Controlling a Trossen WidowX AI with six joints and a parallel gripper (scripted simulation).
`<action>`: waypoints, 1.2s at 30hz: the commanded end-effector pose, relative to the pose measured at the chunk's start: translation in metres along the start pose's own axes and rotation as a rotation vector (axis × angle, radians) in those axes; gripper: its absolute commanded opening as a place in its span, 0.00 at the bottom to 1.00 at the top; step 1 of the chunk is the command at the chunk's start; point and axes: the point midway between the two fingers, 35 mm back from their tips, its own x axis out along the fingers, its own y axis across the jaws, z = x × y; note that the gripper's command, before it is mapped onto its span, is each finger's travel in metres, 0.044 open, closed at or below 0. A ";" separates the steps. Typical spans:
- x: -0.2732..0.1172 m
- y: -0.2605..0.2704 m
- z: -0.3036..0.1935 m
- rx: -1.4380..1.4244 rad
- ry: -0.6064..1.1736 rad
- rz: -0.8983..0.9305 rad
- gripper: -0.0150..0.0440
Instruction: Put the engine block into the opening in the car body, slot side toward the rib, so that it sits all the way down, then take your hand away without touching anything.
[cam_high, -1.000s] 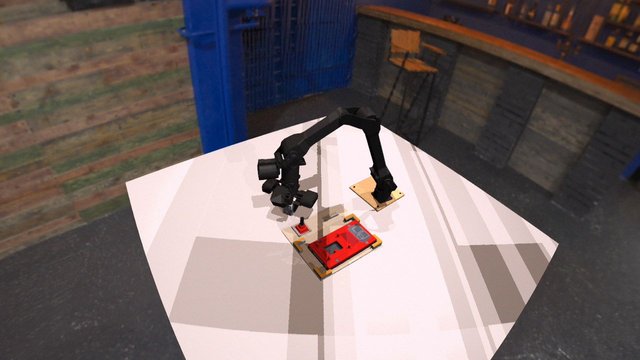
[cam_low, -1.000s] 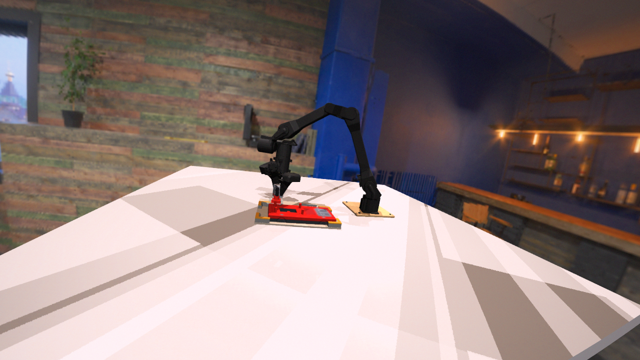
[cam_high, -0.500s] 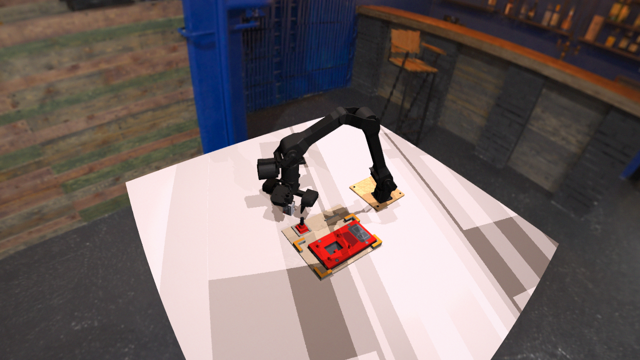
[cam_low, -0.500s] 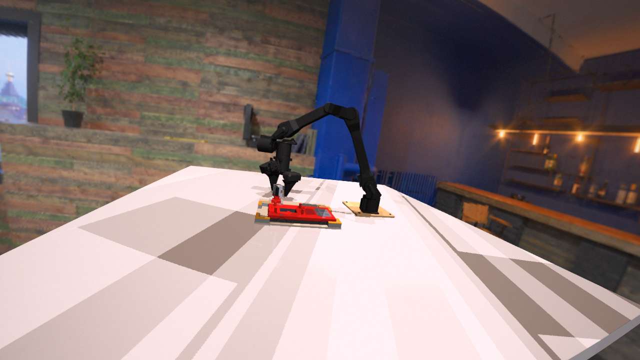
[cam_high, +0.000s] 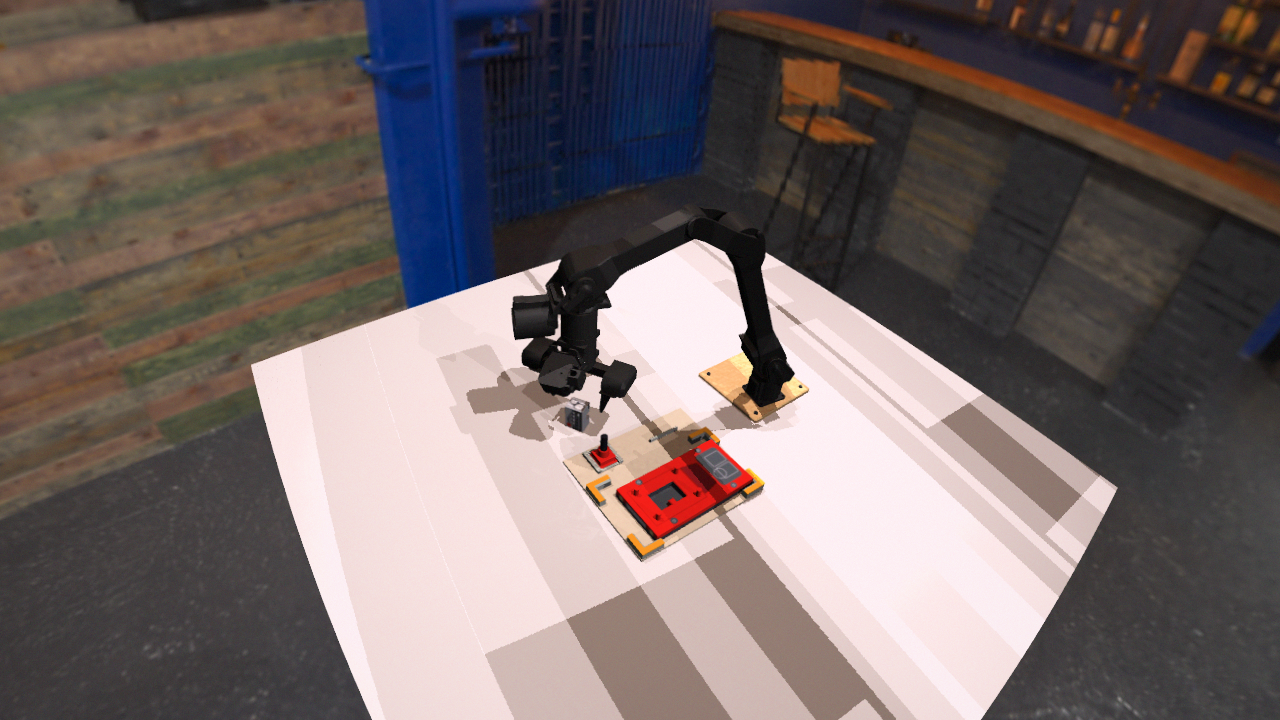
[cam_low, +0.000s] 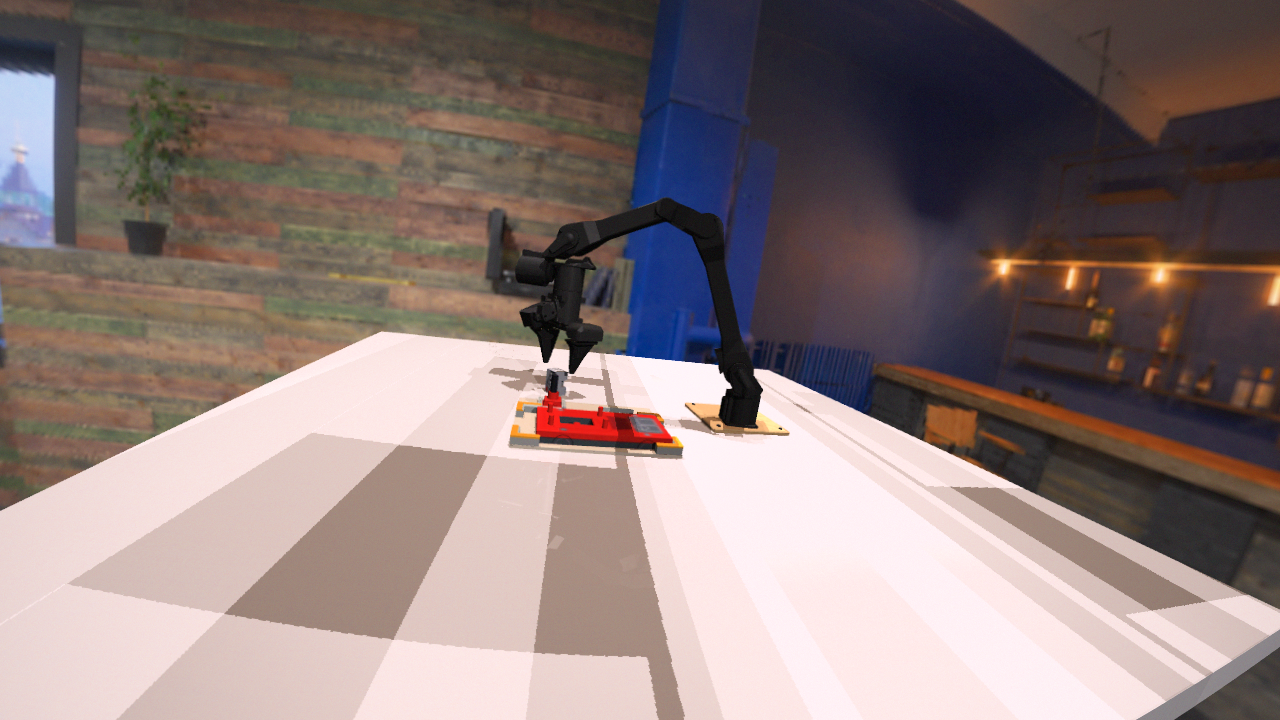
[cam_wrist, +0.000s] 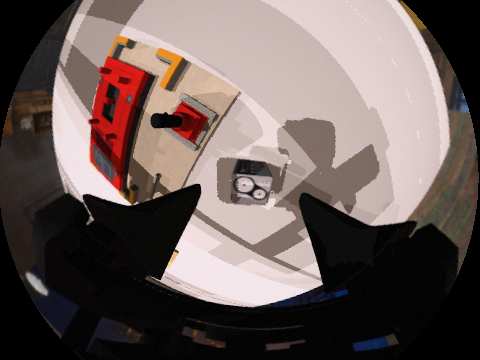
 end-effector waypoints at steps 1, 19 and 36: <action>0.001 0.000 0.000 0.000 0.001 0.002 1.00; -0.014 0.000 0.000 0.008 0.006 0.005 1.00; 0.008 -0.001 0.001 0.008 0.006 0.005 1.00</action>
